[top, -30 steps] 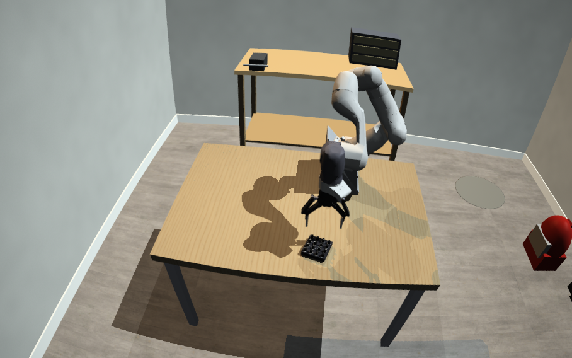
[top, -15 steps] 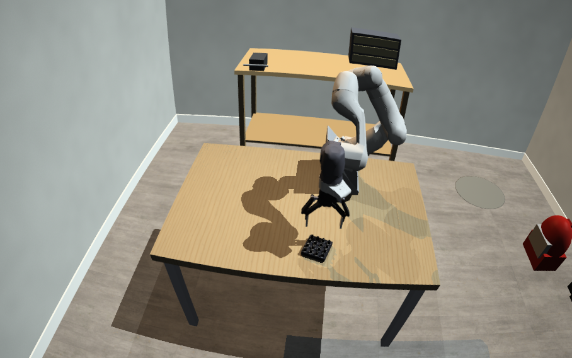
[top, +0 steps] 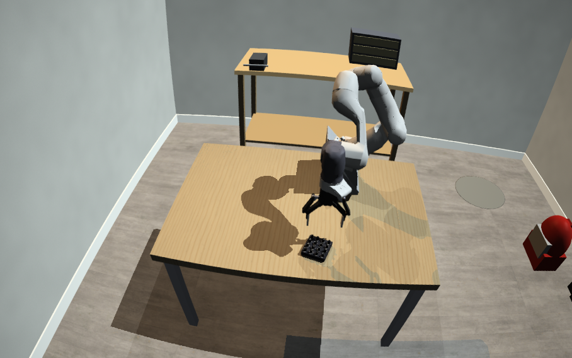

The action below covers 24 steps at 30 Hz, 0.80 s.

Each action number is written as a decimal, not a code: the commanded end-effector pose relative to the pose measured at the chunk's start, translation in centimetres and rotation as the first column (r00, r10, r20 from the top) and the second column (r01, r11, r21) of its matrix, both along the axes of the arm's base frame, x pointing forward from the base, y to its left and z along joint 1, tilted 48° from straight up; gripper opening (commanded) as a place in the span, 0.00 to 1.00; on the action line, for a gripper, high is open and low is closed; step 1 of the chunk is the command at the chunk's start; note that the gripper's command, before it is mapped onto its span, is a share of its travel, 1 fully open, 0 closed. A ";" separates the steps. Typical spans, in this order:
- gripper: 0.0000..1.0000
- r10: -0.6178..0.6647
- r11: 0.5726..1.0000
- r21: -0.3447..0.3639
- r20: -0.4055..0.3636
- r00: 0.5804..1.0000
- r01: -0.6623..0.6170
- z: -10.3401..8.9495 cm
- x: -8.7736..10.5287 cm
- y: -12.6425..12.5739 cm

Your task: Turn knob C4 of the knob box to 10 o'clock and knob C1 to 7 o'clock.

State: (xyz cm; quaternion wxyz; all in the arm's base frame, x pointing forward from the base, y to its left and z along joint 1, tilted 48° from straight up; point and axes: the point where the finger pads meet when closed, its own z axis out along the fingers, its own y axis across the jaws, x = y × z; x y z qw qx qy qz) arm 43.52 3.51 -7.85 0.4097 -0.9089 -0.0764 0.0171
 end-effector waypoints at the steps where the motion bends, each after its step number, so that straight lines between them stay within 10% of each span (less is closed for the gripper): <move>1: 1.00 0.000 1.000 -0.004 0.004 1.000 0.000 0.0 -0.5 -0.1; 24: 1.00 0.000 1.000 -0.004 0.004 1.000 0.000 0.9 -4.2 0.2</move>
